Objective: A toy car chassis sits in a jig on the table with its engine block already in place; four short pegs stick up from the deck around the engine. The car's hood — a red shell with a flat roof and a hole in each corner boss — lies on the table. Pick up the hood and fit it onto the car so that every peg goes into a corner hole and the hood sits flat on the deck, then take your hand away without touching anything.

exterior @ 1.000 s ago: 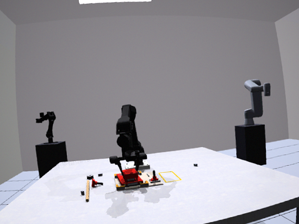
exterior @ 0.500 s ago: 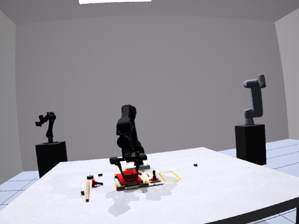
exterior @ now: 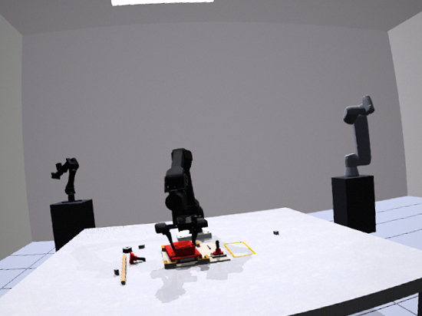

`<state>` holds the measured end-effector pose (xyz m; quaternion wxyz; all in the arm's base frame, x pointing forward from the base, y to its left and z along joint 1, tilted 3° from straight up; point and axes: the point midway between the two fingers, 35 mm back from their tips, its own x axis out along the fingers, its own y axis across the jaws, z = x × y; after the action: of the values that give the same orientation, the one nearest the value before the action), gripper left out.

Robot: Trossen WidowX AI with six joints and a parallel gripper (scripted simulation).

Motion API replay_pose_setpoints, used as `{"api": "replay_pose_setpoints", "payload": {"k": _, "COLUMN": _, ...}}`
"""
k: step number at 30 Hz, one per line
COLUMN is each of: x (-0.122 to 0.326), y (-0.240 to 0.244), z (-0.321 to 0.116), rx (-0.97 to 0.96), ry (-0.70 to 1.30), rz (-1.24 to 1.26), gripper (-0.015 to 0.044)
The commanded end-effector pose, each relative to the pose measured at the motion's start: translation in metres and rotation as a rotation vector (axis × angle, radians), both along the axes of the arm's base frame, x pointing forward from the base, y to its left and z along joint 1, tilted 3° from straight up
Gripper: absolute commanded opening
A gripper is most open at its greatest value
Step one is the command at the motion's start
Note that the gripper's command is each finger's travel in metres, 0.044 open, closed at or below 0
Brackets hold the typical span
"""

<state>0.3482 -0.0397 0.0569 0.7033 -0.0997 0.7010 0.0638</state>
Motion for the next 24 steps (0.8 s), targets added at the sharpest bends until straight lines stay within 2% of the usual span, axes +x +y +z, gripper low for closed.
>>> {"api": "replay_pose_setpoints", "payload": {"k": 1, "x": 0.0005, "y": -0.0004, "z": -0.0019, "rx": -0.002, "ry": -0.001, "rz": 0.004, "gripper": 0.0}}
{"api": "replay_pose_setpoints", "payload": {"k": 10, "x": -0.0001, "y": 0.0, "z": -0.0014, "rx": 0.0, "ry": 0.0, "rz": 0.0, "gripper": 0.0}}
{"api": "replay_pose_setpoints", "payload": {"k": 24, "x": -0.0001, "y": -0.0001, "z": -0.0019, "rx": 0.0, "ry": 0.0, "rz": 0.0, "gripper": 0.0368}}
